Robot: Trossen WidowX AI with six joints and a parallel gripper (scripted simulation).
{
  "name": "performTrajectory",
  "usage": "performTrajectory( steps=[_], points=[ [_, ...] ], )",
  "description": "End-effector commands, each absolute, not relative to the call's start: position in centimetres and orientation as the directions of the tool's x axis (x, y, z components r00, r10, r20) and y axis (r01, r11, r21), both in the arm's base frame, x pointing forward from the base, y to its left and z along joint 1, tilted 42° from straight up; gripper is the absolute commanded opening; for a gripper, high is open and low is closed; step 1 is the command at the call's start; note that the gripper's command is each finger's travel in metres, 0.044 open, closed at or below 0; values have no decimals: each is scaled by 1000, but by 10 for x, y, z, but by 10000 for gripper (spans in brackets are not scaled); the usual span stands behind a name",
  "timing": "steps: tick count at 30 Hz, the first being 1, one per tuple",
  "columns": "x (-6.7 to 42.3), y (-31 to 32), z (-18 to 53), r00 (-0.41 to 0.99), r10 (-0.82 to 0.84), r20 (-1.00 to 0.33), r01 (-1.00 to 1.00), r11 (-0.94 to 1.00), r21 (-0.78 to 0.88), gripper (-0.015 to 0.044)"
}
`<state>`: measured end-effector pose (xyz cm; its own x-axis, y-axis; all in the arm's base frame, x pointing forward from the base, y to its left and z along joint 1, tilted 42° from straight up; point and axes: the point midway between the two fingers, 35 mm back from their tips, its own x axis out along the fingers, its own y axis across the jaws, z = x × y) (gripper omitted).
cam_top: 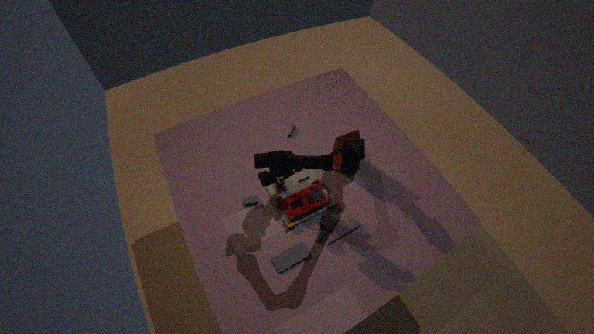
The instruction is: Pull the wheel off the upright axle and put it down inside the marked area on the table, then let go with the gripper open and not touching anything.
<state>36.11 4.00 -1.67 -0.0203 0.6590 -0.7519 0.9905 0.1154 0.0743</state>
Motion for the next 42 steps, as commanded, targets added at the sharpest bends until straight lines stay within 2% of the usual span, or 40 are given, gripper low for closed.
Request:
performTrajectory(
  steps=[1,28,42],
  points=[
    [361,39,-15,-21,657,-753,990,120,77,0],
    [359,12,14,-20,657,-754,990,118,77,0],
    [340,-39,-32,-18,650,-760,991,114,73,0]
  ],
)
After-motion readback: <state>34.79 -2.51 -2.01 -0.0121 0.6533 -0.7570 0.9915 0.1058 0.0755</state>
